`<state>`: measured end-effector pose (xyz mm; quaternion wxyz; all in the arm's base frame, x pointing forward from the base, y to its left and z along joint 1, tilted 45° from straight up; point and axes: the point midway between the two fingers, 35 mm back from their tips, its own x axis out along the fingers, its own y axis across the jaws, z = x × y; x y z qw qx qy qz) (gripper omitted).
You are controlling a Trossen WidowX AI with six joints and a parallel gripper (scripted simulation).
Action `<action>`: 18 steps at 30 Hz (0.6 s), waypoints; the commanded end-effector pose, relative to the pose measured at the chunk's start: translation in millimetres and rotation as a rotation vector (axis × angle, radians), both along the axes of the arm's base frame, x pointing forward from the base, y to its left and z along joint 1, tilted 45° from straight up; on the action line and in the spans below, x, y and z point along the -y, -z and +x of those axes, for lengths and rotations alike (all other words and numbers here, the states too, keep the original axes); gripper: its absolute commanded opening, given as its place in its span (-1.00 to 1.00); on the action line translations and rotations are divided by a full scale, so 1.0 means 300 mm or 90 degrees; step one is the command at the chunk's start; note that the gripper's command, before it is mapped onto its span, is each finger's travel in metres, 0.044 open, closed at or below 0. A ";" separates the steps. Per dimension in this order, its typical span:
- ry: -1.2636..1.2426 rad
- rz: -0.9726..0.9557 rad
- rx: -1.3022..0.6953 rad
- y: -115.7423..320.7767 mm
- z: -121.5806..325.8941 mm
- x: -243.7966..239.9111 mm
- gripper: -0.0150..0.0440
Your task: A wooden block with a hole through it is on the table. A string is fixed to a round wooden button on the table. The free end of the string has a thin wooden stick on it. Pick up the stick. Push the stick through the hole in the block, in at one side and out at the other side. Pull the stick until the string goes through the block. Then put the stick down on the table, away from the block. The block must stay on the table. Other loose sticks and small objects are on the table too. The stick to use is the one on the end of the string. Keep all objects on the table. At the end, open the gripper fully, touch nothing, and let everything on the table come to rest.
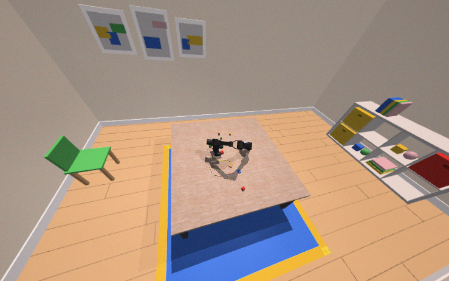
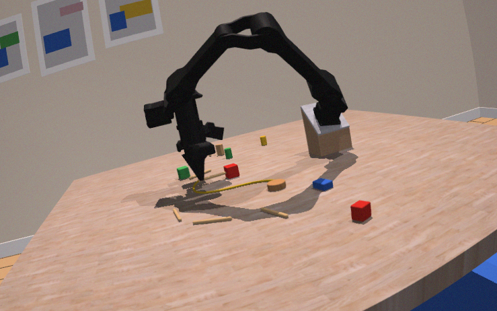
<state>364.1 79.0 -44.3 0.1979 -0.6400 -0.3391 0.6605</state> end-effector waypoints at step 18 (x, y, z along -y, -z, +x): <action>-0.002 -0.004 0.004 0.002 -0.080 0.021 -0.49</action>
